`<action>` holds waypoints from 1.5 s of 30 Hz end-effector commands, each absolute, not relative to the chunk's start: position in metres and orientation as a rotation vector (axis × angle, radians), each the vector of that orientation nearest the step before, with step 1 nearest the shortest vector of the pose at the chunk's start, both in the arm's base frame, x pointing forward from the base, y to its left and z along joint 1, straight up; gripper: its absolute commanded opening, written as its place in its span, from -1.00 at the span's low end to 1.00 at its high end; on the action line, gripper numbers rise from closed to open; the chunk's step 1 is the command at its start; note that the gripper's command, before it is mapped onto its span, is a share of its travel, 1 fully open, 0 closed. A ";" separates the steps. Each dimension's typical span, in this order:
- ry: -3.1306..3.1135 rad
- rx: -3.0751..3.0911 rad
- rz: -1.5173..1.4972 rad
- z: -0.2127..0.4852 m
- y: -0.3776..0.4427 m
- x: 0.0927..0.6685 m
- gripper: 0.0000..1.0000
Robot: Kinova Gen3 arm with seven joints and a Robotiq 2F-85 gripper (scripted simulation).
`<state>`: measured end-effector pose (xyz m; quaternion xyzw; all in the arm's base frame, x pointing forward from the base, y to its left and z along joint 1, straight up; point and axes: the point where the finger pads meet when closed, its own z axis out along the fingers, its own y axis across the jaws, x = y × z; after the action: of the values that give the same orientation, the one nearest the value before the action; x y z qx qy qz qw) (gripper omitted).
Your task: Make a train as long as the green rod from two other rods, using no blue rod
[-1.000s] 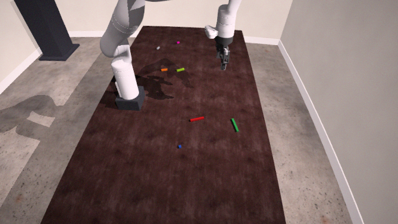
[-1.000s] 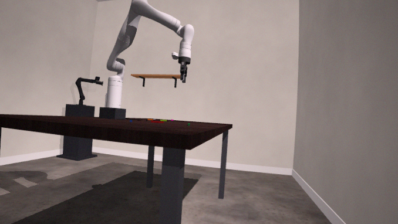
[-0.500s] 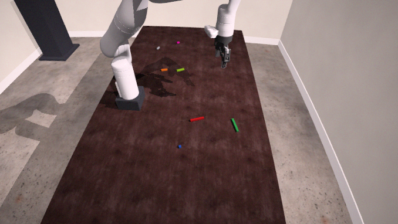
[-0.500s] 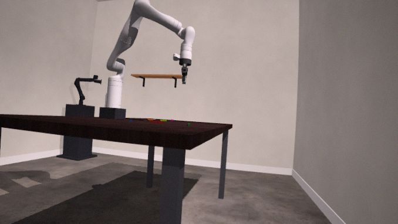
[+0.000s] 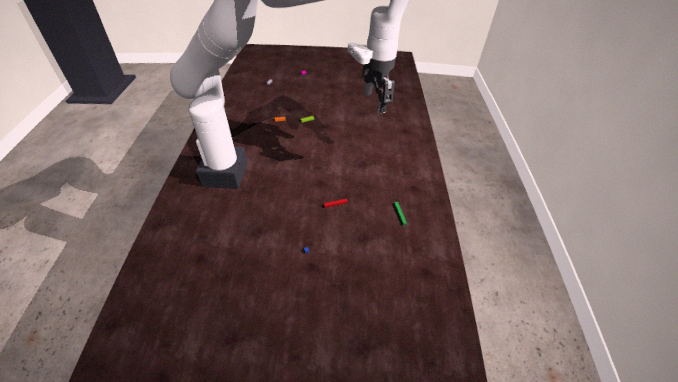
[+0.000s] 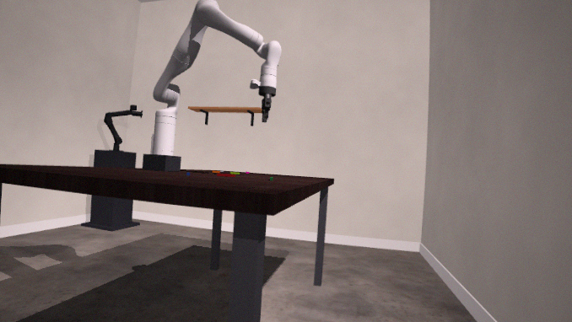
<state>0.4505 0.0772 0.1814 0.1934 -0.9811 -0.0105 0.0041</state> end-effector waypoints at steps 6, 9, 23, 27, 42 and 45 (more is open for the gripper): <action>-3.051 0.701 -0.040 0.178 0.092 0.449 1.00; -3.051 0.701 -0.040 0.178 0.092 0.449 1.00; -3.030 0.781 -0.045 0.175 0.103 0.447 1.00; -3.008 0.861 -0.049 0.173 0.114 0.446 1.00; -2.957 1.016 -0.056 0.168 0.135 0.442 1.00; -2.957 1.016 -0.056 0.168 0.135 0.442 1.00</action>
<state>0.4429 0.1308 0.1685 0.3205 -0.9471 -0.0170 0.0064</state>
